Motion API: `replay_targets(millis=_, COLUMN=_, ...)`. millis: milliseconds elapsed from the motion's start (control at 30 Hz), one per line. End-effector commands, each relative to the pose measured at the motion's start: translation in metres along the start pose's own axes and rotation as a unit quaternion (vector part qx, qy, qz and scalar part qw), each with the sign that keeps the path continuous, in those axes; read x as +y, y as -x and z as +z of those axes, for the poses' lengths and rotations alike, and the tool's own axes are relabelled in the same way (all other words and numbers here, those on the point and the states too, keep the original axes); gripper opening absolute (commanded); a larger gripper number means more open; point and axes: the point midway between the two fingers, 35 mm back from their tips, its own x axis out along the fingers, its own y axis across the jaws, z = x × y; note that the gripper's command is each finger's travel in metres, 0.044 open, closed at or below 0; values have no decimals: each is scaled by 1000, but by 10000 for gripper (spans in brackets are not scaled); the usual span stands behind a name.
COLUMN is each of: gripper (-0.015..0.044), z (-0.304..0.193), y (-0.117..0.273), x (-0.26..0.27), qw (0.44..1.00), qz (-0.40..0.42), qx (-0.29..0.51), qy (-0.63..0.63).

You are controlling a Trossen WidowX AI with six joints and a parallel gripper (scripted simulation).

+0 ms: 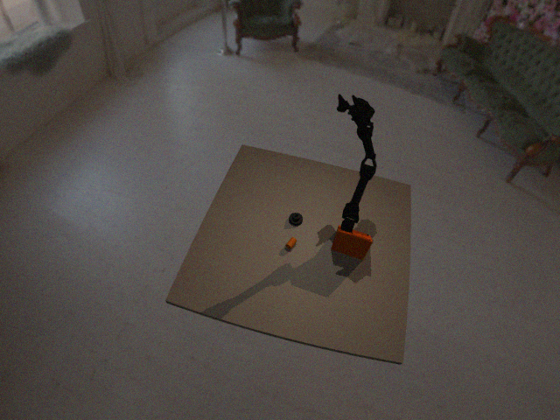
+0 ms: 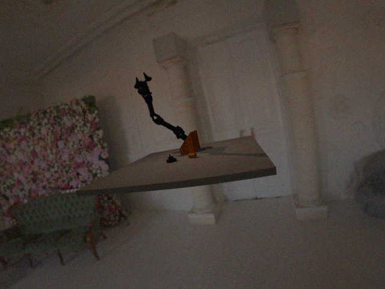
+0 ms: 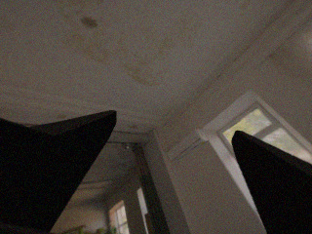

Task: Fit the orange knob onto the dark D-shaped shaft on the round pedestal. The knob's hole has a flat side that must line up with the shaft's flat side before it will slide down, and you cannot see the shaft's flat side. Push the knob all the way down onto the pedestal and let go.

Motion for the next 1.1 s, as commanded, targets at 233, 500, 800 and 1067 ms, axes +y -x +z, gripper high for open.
replay_targets(millis=233, gripper=440, z=-210, y=-37, x=-25, qw=961, qz=-44, qx=247, qy=119)
replay_targets(millis=500, gripper=440, z=-364, y=-9, x=-63, qw=877, qz=-61, qx=434, qy=196)
replay_targets(millis=800, gripper=440, z=-514, y=84, x=-117, qw=722, qz=-54, qx=638, qy=264)
replay_targets(millis=1067, gripper=440, z=-605, y=215, x=-162, qw=525, qz=-15, qx=799, qy=295)
